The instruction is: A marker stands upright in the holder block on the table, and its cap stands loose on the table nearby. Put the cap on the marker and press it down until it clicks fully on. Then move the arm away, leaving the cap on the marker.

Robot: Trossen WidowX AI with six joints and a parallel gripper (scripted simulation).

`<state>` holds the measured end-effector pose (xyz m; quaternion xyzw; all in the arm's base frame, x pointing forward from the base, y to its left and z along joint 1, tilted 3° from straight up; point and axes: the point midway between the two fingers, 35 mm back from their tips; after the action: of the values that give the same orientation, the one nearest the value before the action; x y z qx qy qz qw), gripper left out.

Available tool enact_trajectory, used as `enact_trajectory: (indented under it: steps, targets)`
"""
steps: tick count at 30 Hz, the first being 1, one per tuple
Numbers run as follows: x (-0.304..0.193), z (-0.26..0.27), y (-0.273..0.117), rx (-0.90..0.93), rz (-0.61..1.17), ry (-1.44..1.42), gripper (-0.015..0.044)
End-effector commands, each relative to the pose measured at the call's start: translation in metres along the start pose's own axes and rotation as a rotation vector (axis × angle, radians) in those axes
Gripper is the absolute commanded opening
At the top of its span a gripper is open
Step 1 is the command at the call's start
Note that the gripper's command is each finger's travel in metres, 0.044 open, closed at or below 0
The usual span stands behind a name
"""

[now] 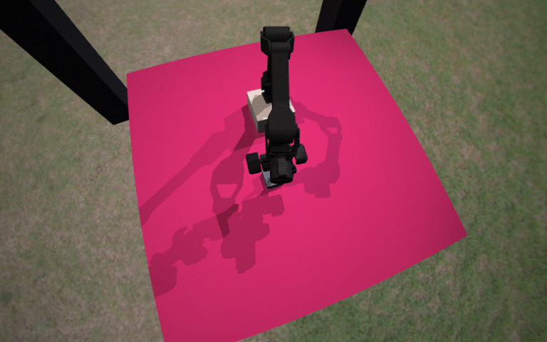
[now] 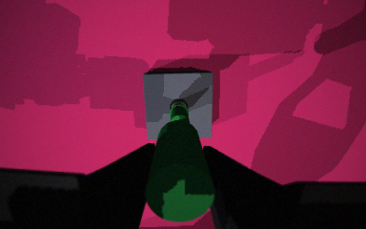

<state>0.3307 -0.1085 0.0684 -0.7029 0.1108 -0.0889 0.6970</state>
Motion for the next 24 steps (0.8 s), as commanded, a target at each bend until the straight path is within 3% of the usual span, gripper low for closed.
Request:
enact_trajectory:
  steps: [1, 24]
  targets:
    - [0.001, -0.001, 0.002, -0.003, -0.001, -0.01, 0.0]
    - [0.002, -0.001, 0.033, -0.003, -0.001, -0.01, 0.0]
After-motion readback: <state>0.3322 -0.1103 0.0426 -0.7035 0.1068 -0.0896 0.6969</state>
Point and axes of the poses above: the point midway between the two fingers, 35 mm back from their tips, its own y axis out along the fingers, its own z axis across the jaws, x = y × z, and after that the axes turned 9 degrees about y, right-handed
